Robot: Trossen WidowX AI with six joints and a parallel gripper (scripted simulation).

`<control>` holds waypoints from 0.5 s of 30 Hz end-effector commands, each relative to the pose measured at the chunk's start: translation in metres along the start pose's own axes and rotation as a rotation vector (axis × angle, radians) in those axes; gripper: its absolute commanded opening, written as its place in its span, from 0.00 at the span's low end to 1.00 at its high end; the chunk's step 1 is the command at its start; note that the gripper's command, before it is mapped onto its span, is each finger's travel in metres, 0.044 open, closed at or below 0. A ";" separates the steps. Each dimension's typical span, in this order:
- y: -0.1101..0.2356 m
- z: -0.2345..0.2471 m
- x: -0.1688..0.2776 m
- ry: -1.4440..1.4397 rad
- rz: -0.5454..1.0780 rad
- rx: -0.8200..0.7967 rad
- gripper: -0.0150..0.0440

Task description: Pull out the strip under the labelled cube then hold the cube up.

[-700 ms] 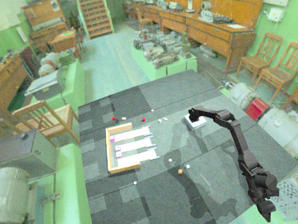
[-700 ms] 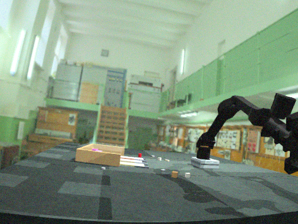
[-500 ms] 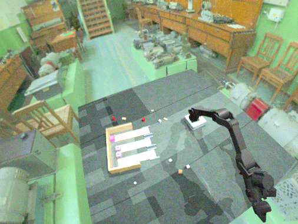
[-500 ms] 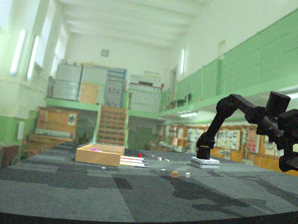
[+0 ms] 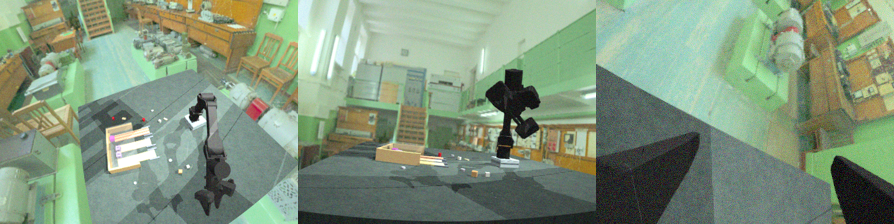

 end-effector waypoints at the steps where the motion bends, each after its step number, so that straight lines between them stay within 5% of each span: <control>1: 0.036 -0.046 0.041 -0.145 0.072 0.071 0.93; 15: 0.190 -0.135 0.175 -0.639 0.243 0.387 0.93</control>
Point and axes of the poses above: the point midway between the two fingers, 35 mm back from their tips, its own y axis back along the fingers, its own z axis across the jaws, x = y × z, the point moved 2 cm from there along y, back along the fingers, and after that the axes turned 11 degrees about -y, right-handed, at the moved point
